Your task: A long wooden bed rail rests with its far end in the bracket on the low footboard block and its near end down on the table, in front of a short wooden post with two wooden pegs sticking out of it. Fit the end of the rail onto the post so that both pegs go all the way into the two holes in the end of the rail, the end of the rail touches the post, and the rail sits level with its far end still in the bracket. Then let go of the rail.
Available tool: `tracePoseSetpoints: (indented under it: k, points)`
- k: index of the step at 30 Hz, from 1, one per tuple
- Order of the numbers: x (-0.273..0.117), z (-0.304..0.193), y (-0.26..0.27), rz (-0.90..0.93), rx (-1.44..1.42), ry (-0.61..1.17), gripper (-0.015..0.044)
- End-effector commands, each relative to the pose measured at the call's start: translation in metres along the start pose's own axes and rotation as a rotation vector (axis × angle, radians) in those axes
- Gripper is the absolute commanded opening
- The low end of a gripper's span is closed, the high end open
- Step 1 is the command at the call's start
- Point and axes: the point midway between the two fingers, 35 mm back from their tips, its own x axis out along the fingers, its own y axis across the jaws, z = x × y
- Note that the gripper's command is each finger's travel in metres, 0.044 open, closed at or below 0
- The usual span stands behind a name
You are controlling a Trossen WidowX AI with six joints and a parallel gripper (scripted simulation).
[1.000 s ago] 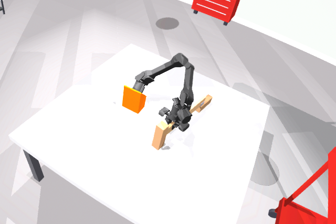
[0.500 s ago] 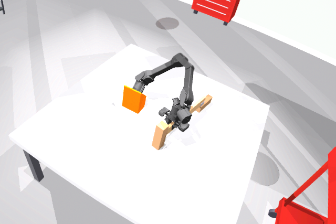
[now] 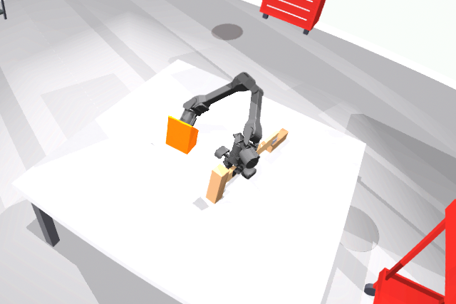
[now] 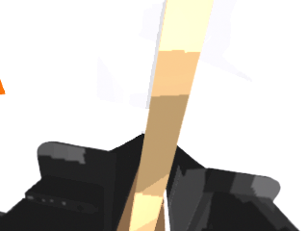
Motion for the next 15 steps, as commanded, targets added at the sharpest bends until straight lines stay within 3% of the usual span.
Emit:
tracePoseSetpoints:
  k: [1,14,15]
  points:
    - [-0.0023,-0.0028,-0.0018,-0.007,-0.003,0.006,0.0000]
    - [-0.0020,-0.0067,-0.0019,-0.007,-0.003,0.006,0.0000]
    - [0.0001,-0.0043,0.0001,0.000,0.000,0.001,0.0026]
